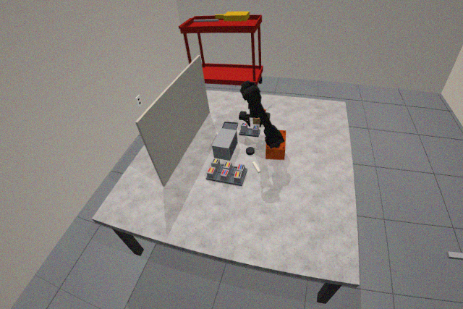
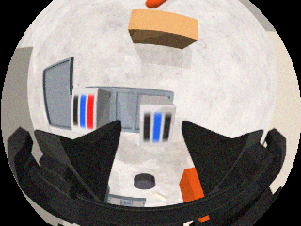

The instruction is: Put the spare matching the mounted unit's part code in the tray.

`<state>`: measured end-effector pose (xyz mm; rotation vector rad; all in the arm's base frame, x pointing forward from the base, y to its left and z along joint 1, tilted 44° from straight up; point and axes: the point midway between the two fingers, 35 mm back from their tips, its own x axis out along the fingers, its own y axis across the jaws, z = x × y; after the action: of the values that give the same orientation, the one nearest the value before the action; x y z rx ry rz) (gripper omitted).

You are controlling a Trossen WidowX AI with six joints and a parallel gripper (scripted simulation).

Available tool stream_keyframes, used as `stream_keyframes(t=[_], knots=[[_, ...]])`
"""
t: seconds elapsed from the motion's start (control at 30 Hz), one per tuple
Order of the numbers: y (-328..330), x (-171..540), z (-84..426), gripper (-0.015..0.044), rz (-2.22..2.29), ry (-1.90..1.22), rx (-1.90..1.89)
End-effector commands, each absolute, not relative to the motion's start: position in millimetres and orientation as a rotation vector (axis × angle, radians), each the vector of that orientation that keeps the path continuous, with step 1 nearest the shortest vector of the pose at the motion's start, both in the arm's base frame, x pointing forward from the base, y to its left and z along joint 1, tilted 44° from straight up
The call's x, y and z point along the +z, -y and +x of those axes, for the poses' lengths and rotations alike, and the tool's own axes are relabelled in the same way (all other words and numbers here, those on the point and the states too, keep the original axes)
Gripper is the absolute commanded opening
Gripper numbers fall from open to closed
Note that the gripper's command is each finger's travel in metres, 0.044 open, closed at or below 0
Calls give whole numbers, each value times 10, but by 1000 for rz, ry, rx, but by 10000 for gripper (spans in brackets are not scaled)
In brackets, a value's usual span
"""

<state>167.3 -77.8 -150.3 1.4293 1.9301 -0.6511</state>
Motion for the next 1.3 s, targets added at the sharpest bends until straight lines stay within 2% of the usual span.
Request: stream_keyframes(t=[0.0, 0.9, 1.07, 1.27], knots=[[711, -1549, 1632, 300, 1439, -1940, -653], [517, -1739, 1546, 300, 1440, -1941, -651], [529, -1739, 1553, 169, 1434, -1940, -649], [529, -1739, 1553, 129, 1434, -1940, -649]])
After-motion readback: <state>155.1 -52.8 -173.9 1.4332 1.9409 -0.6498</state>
